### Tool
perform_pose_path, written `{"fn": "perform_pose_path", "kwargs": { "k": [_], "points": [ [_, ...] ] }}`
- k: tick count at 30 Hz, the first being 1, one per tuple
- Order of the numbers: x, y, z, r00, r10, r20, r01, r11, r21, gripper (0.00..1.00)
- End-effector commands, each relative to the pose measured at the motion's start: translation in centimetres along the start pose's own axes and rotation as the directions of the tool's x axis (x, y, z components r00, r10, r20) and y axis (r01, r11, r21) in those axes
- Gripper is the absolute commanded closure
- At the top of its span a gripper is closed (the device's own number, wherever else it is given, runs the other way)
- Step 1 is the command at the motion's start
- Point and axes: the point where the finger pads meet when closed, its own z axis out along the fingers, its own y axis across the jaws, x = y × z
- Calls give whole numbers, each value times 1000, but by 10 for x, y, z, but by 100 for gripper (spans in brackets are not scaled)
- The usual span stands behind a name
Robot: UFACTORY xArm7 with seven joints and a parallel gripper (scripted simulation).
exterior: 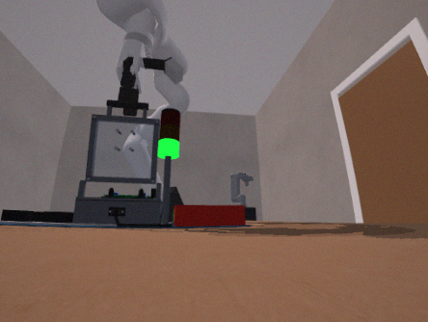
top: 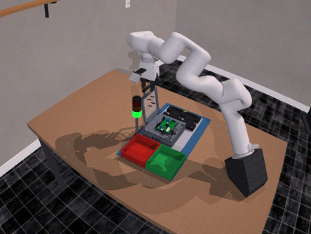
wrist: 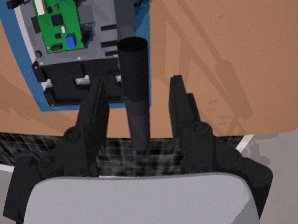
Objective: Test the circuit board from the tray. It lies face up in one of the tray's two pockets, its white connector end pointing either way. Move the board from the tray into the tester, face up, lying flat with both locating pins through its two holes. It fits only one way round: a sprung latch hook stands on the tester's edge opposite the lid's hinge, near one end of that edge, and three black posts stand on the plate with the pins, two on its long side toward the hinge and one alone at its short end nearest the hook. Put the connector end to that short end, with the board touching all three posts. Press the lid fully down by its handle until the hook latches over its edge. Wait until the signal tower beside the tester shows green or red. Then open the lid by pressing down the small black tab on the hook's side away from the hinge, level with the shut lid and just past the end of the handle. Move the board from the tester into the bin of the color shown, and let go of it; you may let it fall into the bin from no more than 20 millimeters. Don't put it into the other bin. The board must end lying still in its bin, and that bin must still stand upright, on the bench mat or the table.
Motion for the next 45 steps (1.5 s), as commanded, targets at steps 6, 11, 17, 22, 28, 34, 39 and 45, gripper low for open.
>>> {"fn": "perform_pose_path", "kwargs": {
  "k": [6, 11, 17, 22, 28, 34, 39, 45],
  "points": [
    [0, 0, -14, 1000, 0, 0, 0, 1000, -2, 49],
    [0, 0, -34, 1000, 0, 0, 0, 1000, -2, 49],
    [0, 0, -47, 1000, 0, 0, 0, 1000, -2, 49],
    [0, 0, -57, 1000, 0, 0, 0, 1000, -2, 49],
    [0, 0, -58, 1000, 0, 0, 0, 1000, -2, 0],
    [0, 0, -58, 1000, 0, 0, 0, 1000, -2, 0],
    [0, 0, -58, 1000, 0, 0, 0, 1000, -2, 0],
    [0, -8, -58, 1000, 0, 0, 0, 1000, -2, 0]
  ]
}}
